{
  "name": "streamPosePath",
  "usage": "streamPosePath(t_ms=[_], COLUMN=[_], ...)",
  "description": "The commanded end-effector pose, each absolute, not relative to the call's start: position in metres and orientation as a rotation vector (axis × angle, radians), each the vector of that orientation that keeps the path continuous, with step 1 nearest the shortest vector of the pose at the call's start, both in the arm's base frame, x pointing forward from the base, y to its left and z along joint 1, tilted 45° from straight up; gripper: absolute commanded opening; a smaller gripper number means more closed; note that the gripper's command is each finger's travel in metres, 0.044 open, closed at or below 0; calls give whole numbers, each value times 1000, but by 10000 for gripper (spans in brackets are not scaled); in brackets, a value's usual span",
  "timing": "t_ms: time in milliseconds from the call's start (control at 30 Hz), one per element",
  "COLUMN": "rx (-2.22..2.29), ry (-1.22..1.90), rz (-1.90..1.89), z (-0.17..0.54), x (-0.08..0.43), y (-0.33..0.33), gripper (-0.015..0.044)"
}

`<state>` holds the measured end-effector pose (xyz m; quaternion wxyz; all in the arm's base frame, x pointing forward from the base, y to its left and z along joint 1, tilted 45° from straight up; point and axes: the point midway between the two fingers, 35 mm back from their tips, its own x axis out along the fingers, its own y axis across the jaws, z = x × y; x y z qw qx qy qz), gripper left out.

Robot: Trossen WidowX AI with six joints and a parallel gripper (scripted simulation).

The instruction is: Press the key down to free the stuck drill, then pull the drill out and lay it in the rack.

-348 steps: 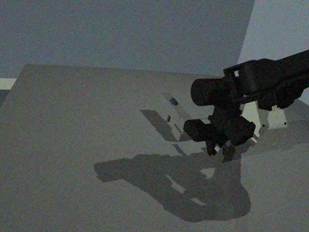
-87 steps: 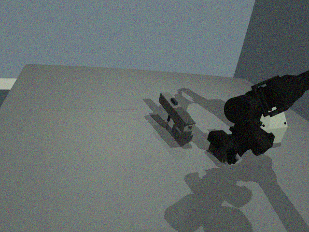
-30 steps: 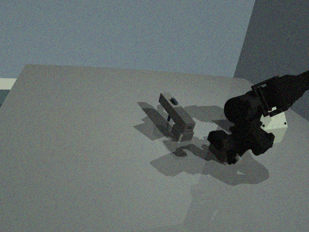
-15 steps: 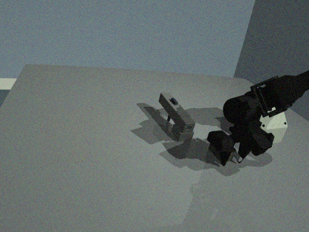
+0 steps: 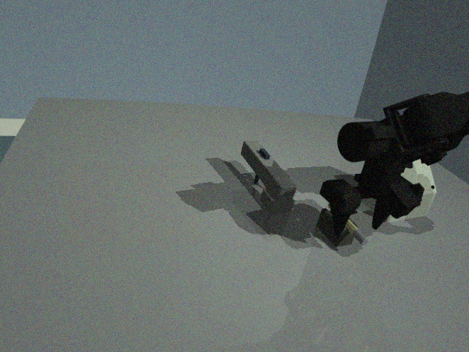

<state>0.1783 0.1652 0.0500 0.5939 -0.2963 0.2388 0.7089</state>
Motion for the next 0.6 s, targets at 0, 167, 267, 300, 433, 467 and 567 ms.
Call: streamPosePath(t_ms=[0,167,267,300,433,467,567], rx=[-693,-694,-694,-712,-1146,-1277,-1668], ry=[546,547,547,555,485,459,371], rz=[1648,1648,1648,1652,1723,1737,1759], z=[62,76,84,76,89,95,117], x=[181,184,186,184,183,183,183], y=[156,142,136,141,136,133,125], gripper=[440,440,440,440,440,440,440])
